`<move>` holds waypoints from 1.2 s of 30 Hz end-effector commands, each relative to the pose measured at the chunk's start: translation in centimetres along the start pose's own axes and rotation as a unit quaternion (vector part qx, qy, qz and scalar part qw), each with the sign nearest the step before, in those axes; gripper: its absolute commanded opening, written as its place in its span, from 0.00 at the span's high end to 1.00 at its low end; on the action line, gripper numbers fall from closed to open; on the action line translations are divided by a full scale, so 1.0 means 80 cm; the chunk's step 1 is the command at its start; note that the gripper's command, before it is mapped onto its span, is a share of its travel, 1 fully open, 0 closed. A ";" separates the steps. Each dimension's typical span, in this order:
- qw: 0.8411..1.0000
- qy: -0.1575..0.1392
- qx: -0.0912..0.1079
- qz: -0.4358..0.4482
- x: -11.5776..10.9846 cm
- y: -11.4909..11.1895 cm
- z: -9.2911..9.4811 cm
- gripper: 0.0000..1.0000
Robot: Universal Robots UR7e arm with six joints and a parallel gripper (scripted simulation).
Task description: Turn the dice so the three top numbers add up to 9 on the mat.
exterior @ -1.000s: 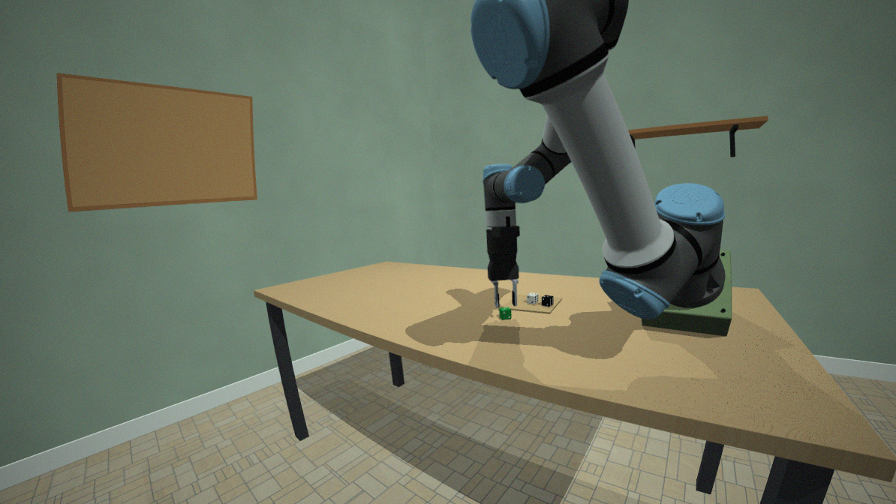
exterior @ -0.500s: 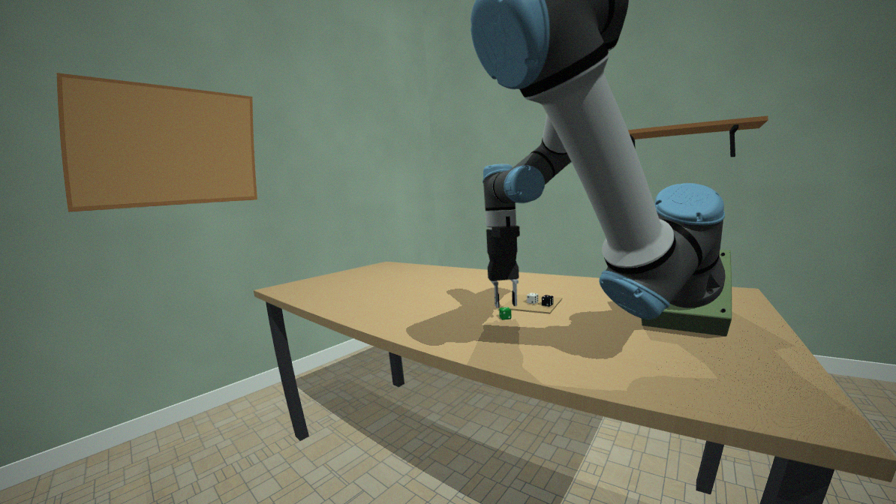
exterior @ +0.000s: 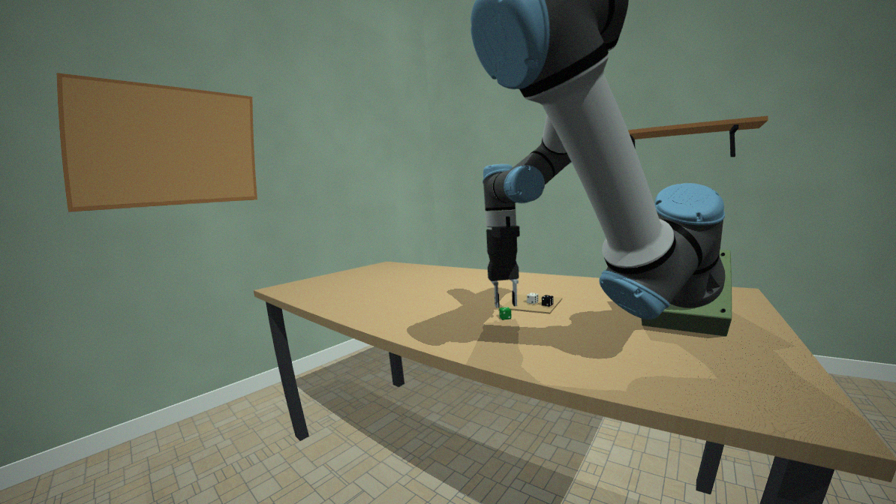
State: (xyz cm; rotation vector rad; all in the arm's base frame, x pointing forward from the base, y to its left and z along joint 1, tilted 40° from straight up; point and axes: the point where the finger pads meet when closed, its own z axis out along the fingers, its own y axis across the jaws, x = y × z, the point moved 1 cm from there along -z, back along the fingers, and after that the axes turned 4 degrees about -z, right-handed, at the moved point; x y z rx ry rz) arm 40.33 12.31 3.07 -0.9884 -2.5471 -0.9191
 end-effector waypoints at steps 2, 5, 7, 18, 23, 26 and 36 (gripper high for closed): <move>1.000 0.000 0.000 0.000 0.000 0.000 0.003 0.21; 1.000 0.000 0.000 0.000 0.000 0.000 0.008 0.21; 1.000 0.000 0.000 0.000 0.000 0.000 0.012 0.21; 1.000 0.000 0.000 0.000 0.000 0.000 0.032 0.21; 1.000 0.000 0.000 0.000 0.000 0.000 0.037 0.21; 1.000 0.000 0.000 0.000 0.000 0.000 0.038 0.21; 1.000 0.000 0.000 0.000 0.000 0.000 0.038 0.21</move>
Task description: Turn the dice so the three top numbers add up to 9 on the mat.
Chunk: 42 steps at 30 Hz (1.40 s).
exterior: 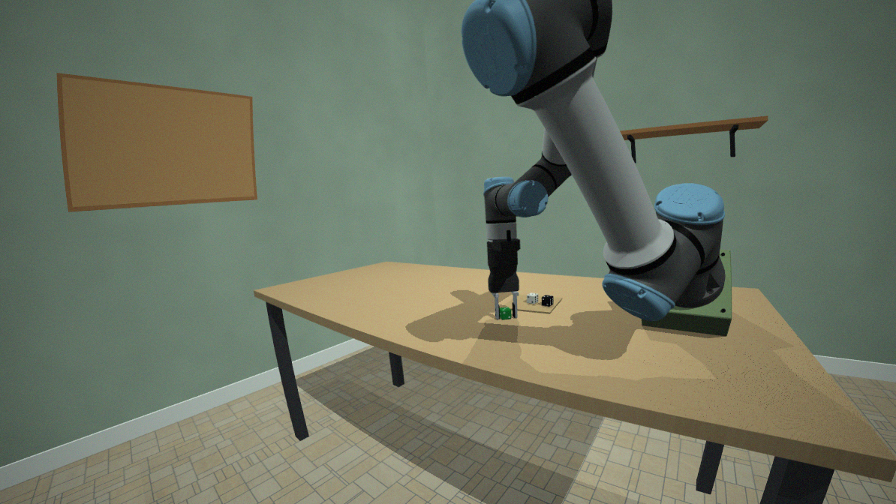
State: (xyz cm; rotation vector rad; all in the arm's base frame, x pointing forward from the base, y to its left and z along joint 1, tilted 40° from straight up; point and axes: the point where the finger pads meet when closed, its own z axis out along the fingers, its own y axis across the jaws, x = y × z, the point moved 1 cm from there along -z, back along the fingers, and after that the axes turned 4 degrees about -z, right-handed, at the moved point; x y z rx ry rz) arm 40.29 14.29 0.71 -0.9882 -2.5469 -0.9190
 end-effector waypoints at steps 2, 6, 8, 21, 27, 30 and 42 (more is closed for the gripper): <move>1.000 -0.001 0.000 0.000 0.000 0.000 0.000 0.21; 1.000 -0.001 0.000 0.000 0.000 0.000 0.000 0.21; 1.000 -0.001 0.000 0.000 0.000 0.000 0.000 0.21; 1.000 -0.001 0.000 0.000 0.000 0.000 0.000 0.21; 1.000 -0.001 0.000 0.000 0.000 0.000 0.000 0.51; 1.000 -0.001 0.000 0.000 0.000 0.000 0.000 0.51; 1.000 -0.001 0.000 0.000 0.000 0.000 0.000 0.51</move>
